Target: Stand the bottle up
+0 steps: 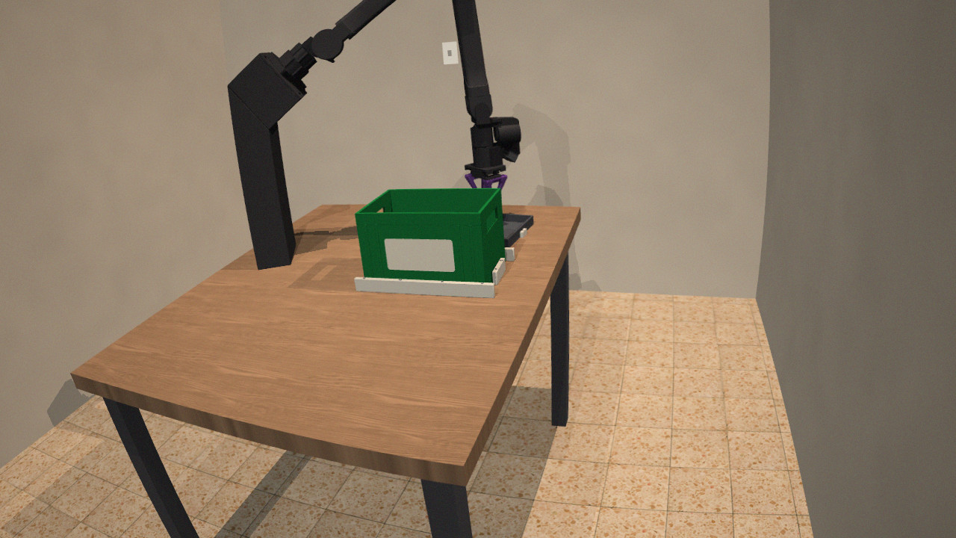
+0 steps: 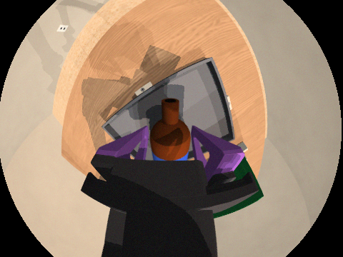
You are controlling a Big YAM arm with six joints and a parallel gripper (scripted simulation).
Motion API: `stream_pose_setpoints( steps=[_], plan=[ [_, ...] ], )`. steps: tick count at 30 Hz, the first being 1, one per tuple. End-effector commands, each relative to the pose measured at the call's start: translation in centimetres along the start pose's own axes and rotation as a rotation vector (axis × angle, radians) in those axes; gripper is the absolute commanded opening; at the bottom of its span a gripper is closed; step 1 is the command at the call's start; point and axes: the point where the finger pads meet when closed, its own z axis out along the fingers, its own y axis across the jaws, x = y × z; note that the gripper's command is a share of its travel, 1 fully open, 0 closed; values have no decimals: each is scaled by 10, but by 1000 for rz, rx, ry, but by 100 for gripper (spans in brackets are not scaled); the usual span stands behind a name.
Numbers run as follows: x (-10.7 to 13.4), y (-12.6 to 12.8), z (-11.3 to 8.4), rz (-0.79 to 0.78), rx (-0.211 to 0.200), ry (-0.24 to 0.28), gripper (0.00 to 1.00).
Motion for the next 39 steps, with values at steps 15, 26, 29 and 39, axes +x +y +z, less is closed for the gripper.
stream_pose_setpoints(
  steps=[15,26,29,39],
  plan=[
    [6,6,11,7,-14,24,61],
    [6,6,11,7,-14,24,61],
    [6,6,11,7,-14,24,61],
    [6,6,11,7,-14,24,61]
  ],
)
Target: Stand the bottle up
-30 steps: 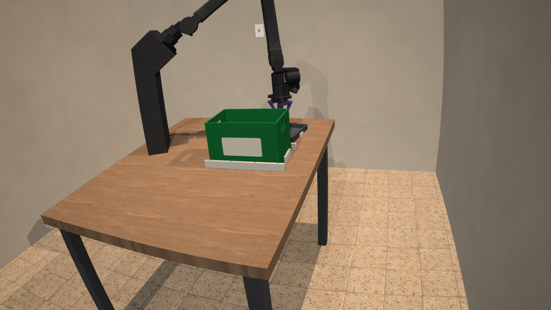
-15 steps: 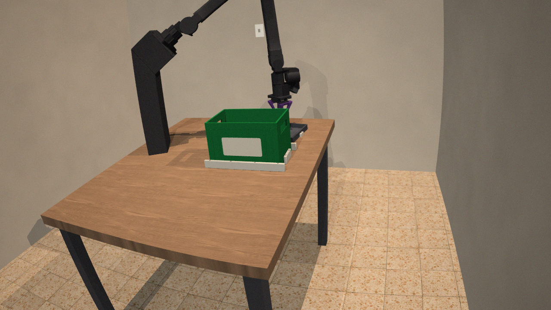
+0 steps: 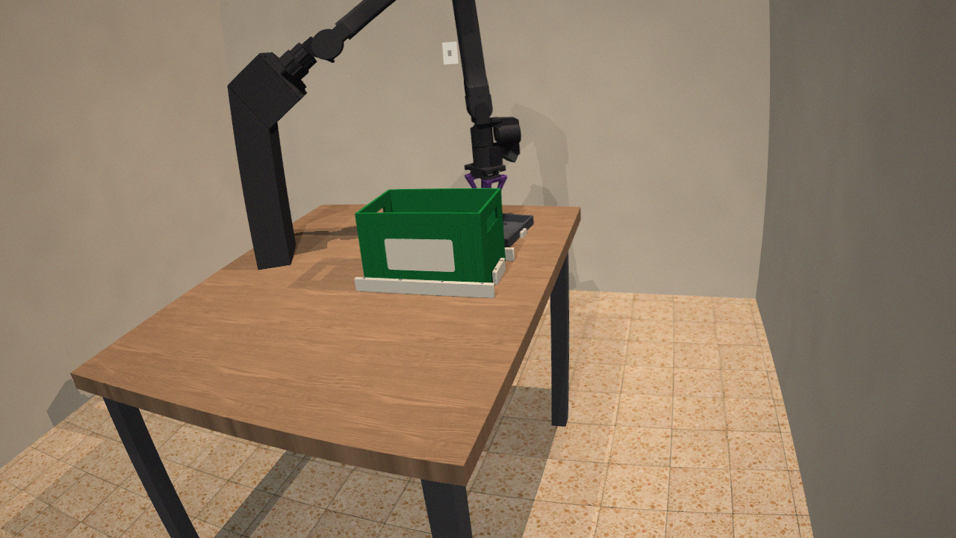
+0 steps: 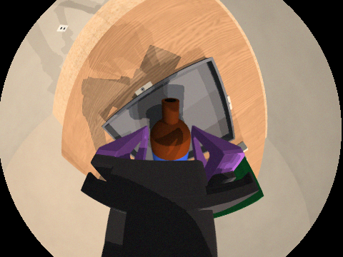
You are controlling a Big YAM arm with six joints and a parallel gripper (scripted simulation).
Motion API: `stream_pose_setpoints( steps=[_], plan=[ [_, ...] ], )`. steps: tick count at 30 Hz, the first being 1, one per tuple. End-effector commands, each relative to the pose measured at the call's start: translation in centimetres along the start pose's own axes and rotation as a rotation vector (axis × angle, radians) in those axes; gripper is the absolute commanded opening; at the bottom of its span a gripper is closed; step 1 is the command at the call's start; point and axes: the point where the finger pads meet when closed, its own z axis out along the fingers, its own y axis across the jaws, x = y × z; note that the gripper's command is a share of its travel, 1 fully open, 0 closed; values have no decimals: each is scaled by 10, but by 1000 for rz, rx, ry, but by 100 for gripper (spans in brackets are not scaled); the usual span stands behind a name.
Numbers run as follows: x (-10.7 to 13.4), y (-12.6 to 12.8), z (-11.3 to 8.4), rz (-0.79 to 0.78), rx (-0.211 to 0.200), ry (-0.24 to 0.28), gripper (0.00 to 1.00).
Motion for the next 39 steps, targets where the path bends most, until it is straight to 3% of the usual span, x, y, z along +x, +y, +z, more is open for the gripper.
stream_pose_setpoints(
  steps=[1,23,39],
  plan=[
    [6,6,11,7,-13,22,61],
    [4,6,12,7,-11,17,61],
    [1,5,24,6,-5,4,61]
  ],
)
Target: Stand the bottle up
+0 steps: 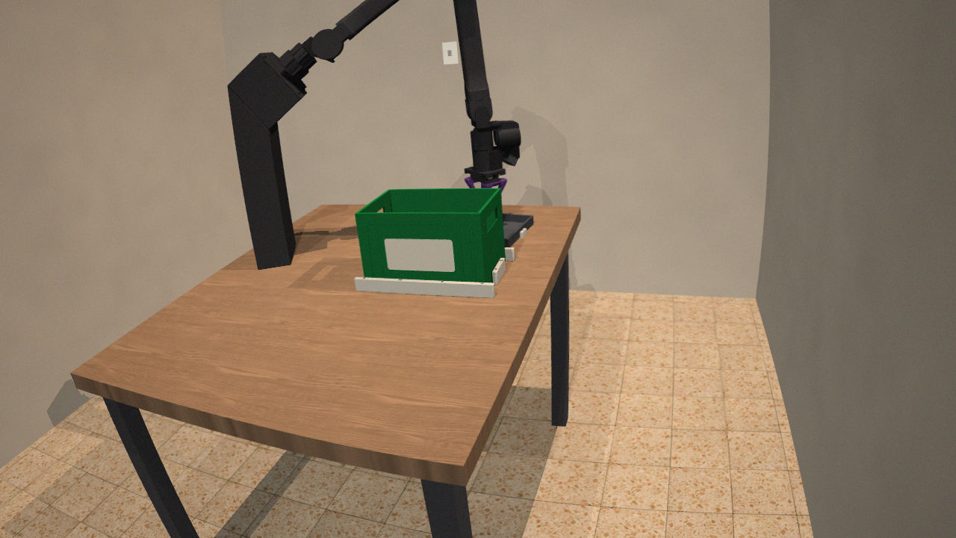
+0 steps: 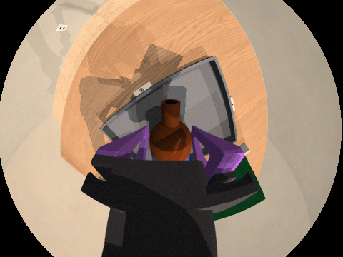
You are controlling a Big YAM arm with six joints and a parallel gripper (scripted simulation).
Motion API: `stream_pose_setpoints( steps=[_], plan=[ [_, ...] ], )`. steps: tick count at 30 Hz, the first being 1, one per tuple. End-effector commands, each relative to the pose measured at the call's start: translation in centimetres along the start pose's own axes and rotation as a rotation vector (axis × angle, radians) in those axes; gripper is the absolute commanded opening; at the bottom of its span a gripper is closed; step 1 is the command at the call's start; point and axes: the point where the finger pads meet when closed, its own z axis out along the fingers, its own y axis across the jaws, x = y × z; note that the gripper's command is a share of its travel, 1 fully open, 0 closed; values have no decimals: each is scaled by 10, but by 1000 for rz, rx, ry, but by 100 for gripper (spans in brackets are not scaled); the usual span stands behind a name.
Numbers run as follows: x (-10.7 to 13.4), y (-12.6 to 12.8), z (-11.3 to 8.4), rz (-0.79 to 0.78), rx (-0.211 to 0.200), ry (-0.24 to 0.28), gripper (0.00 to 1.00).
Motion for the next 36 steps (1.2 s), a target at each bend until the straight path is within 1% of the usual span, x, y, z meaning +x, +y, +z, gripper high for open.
stream_pose_setpoints(
  steps=[1,10,12,13,15,23,36],
  plan=[
    [1,5,16,6,-5,4,61],
    [1,5,28,6,-6,4,61],
    [1,5,28,6,-6,4,61],
    [3,5,30,6,-8,11,61],
    [1,5,32,6,-4,3,61],
    [3,5,41,6,-6,7,61],
    [3,6,47,6,-7,8,61]
  ],
)
